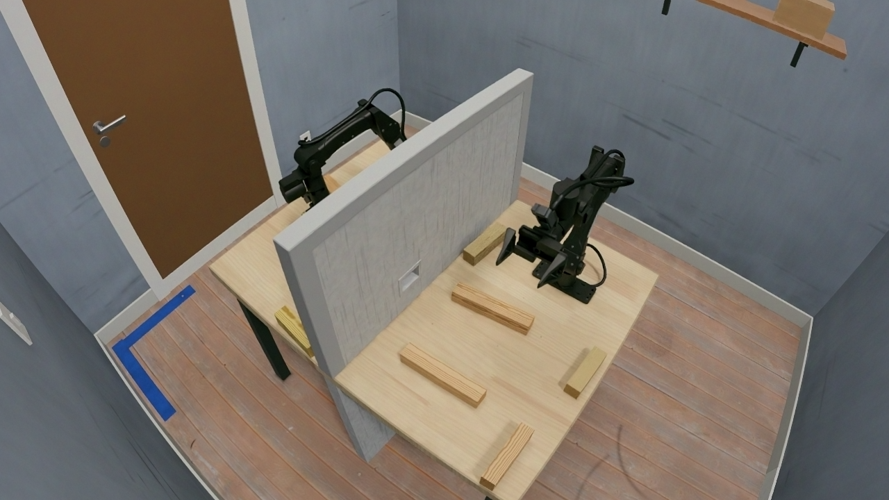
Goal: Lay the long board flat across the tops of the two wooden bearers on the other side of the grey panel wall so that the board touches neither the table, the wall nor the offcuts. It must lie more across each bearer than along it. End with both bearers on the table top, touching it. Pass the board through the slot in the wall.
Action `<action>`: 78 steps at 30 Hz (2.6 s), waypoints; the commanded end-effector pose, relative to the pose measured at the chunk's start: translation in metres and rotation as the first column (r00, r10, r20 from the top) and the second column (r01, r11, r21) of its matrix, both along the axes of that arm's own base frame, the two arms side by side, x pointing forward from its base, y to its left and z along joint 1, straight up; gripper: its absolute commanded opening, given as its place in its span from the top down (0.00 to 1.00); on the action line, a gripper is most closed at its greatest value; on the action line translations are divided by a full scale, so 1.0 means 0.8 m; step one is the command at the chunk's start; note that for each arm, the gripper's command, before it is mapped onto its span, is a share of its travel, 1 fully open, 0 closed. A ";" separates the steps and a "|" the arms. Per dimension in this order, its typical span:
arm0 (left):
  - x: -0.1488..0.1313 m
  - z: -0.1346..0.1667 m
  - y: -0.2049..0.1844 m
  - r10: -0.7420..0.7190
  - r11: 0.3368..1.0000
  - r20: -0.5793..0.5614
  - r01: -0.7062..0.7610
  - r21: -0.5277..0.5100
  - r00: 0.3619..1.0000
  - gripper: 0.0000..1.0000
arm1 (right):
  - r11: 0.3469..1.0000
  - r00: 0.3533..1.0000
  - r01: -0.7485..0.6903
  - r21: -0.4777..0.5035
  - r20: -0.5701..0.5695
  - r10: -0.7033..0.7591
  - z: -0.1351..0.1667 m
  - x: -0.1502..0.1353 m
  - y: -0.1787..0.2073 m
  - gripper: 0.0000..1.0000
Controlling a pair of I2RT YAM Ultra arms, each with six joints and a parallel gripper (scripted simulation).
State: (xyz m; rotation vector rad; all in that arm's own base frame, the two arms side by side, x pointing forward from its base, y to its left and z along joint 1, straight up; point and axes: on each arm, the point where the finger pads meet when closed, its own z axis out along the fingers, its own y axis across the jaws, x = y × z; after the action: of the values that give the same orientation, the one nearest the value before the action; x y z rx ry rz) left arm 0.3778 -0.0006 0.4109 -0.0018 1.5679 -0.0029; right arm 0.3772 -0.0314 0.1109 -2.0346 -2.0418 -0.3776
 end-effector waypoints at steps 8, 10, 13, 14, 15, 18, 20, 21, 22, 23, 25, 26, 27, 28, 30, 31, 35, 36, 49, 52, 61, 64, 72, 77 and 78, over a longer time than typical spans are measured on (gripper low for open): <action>-0.018 0.038 0.004 0.012 1.000 0.066 -0.011 -0.011 0.998 0.00 | 1.000 0.998 0.000 0.028 0.066 -0.002 0.040 0.007 0.013 1.00; -0.018 0.038 0.004 0.012 1.000 0.066 -0.011 -0.011 0.998 0.00 | 0.999 0.999 -0.001 0.034 0.040 0.000 0.028 0.008 0.014 1.00; -0.018 0.038 0.004 0.012 1.000 0.066 -0.011 -0.011 0.998 0.00 | 0.999 0.999 -0.001 0.032 0.046 0.000 0.030 0.008 0.014 1.00; -0.018 0.038 0.004 0.012 1.000 0.066 -0.011 -0.011 0.998 0.00 | 0.999 1.000 0.006 0.040 0.012 -0.006 0.018 0.005 0.012 1.00; -0.018 0.038 0.004 0.012 1.000 0.066 -0.011 -0.011 0.998 0.00 | 0.999 1.000 -0.002 0.040 0.011 0.001 0.016 0.008 0.014 1.00; -0.018 0.038 0.004 0.012 1.000 0.066 -0.011 -0.011 0.998 0.00 | 0.999 0.998 0.016 0.028 0.066 -0.018 0.037 0.007 0.006 1.00; -0.018 0.038 0.004 0.012 1.000 0.066 -0.011 -0.011 0.998 0.00 | 1.000 0.998 0.001 0.029 0.065 -0.003 0.037 0.008 0.016 1.00; -0.018 0.038 0.004 0.012 1.000 0.066 -0.011 -0.011 0.998 0.00 | 1.000 0.997 0.004 0.028 0.071 -0.006 0.039 0.008 0.016 1.00; -0.018 0.038 0.004 0.012 1.000 0.066 -0.011 -0.011 0.998 0.00 | 1.000 0.998 0.005 0.030 0.060 -0.007 0.033 0.005 0.017 1.00; -0.018 0.038 0.004 0.012 1.000 0.066 -0.011 -0.011 0.998 0.00 | 0.999 0.999 0.004 0.033 0.046 -0.006 0.025 0.001 0.020 1.00; -0.018 0.038 0.004 0.012 1.000 0.066 -0.011 -0.011 0.998 0.00 | 0.999 0.999 0.005 0.033 0.048 -0.007 0.028 0.003 0.021 1.00; -0.018 0.038 0.004 0.012 1.000 0.066 -0.011 -0.011 0.998 0.00 | 0.999 0.999 0.004 0.034 0.049 -0.006 0.033 0.002 0.022 1.00; -0.018 0.038 0.004 0.012 1.000 0.066 -0.011 -0.011 0.998 0.00 | 1.000 0.996 0.003 0.024 0.090 -0.005 0.037 0.013 0.021 1.00; -0.018 0.038 0.004 0.012 1.000 0.066 -0.011 -0.011 0.998 0.00 | 1.000 0.998 0.000 0.032 0.056 -0.002 0.035 0.004 0.023 1.00; -0.018 0.038 0.004 0.012 1.000 0.066 -0.011 -0.011 0.998 0.00 | 1.000 0.998 0.000 0.032 0.056 -0.002 0.035 0.004 0.023 1.00; -0.018 0.038 0.004 0.012 1.000 0.066 -0.011 -0.011 0.998 0.00 | 0.999 0.999 0.005 0.035 0.046 -0.007 0.024 0.003 0.024 1.00; -0.018 0.038 0.004 0.012 1.000 0.066 -0.011 -0.011 0.998 0.00 | 1.000 0.997 0.006 0.028 0.078 -0.008 0.041 0.009 0.026 1.00; -0.018 0.038 0.004 0.012 1.000 0.066 -0.011 -0.011 0.998 0.00 | 1.000 0.997 0.007 0.030 0.071 -0.009 0.037 0.008 0.027 1.00; -0.018 0.038 0.004 0.012 1.000 0.066 -0.011 -0.011 0.998 0.00 | 0.999 0.999 0.006 0.037 0.044 -0.007 0.022 -0.002 0.039 1.00; -0.018 0.038 0.004 0.012 1.000 0.066 -0.011 -0.011 0.998 0.00 | 1.000 0.996 0.004 0.030 0.086 -0.006 0.043 0.010 0.040 1.00; -0.018 0.038 0.004 0.012 1.000 0.066 -0.011 -0.011 0.998 0.00 | 0.999 0.999 0.005 0.037 0.054 -0.007 0.025 0.002 0.049 1.00; -0.018 0.038 0.004 0.012 1.000 0.066 -0.011 -0.011 0.998 0.00 | 0.999 0.999 0.002 0.039 0.043 -0.003 0.032 0.000 0.049 1.00; -0.018 0.038 0.004 0.012 1.000 0.066 -0.011 -0.011 0.998 0.00 | 0.999 0.997 0.006 0.036 0.072 -0.008 0.033 0.006 0.055 1.00; -0.018 0.038 0.004 0.012 1.000 0.066 -0.011 -0.011 0.998 0.00 | 0.999 0.996 0.003 0.035 0.086 -0.006 0.035 0.012 0.059 1.00; -0.018 0.038 0.004 0.012 1.000 0.066 -0.011 -0.011 0.998 0.00 | 0.999 0.998 0.004 0.037 0.069 -0.007 0.030 0.007 0.061 1.00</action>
State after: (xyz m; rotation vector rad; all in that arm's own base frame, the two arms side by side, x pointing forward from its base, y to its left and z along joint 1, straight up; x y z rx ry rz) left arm 0.3778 -0.0006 0.4109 -0.0018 1.5679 -0.0029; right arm 0.3766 0.0033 0.1098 -2.0367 -2.0302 -0.3674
